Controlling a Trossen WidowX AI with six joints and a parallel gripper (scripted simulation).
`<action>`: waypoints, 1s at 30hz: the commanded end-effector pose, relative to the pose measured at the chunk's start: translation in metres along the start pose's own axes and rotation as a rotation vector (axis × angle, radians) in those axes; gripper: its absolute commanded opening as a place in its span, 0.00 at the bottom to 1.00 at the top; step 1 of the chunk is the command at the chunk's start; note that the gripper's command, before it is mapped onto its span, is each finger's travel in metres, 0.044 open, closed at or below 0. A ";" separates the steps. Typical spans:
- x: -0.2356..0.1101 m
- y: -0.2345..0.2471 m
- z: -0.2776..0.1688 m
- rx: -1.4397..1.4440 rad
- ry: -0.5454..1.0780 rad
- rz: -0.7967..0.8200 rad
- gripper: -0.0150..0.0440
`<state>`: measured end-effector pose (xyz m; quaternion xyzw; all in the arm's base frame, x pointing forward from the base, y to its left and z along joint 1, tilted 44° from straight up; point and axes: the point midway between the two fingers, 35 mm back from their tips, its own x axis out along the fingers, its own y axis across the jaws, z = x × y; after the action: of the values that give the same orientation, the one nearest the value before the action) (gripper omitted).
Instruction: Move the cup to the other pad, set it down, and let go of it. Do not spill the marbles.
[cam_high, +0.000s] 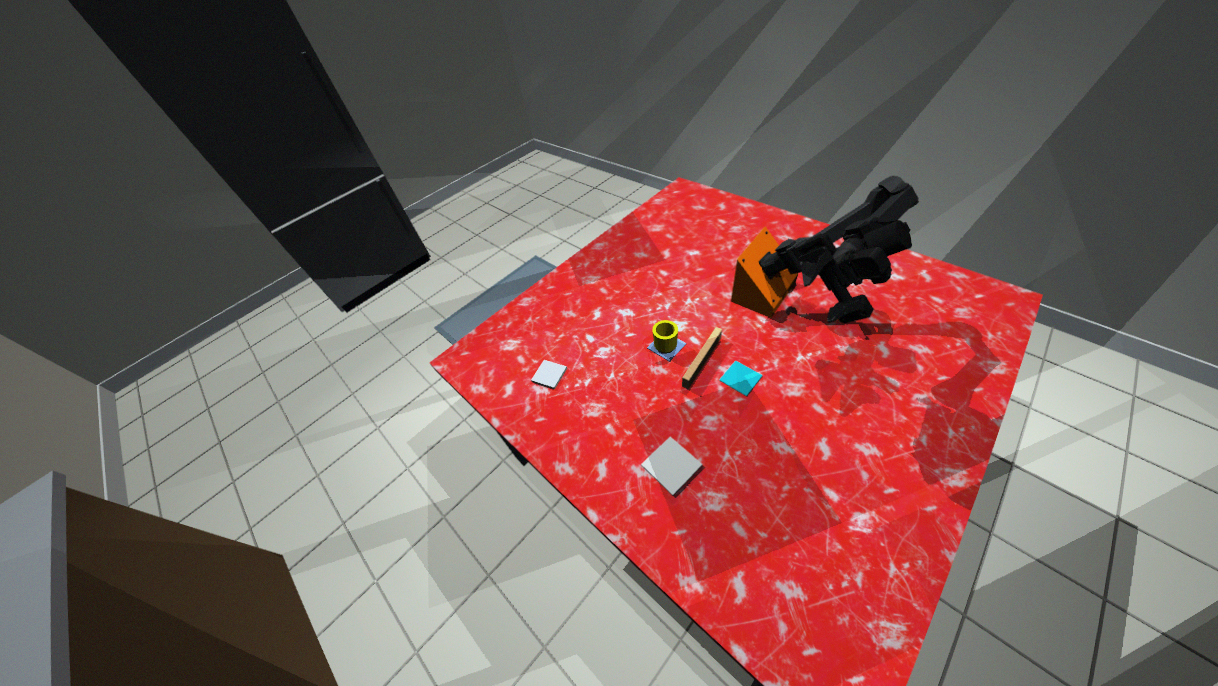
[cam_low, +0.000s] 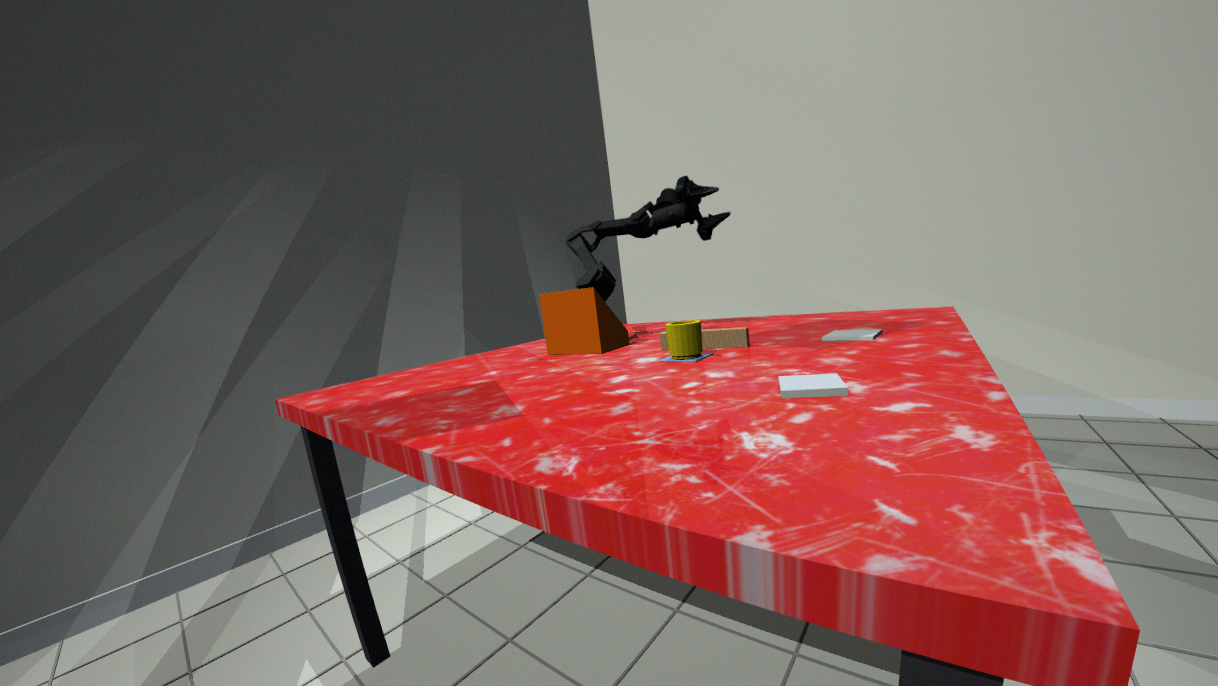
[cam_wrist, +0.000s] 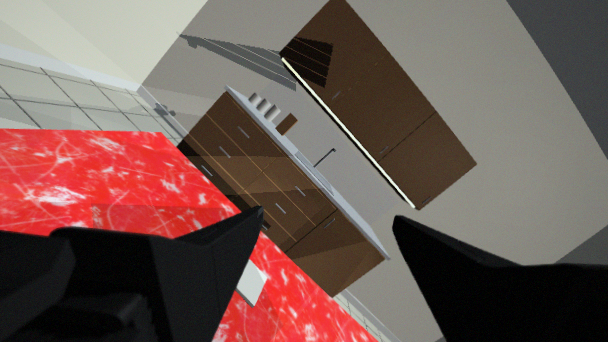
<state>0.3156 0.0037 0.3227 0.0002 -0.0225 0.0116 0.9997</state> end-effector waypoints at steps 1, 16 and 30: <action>0.002 0.000 -0.002 -0.009 0.011 0.000 0.89; 0.067 -0.053 -0.193 -0.488 0.829 0.368 0.54; 0.019 -0.082 -0.347 -0.323 1.088 1.096 0.54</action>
<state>0.3680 -0.0732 0.0107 -0.2083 0.4787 0.4196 0.7426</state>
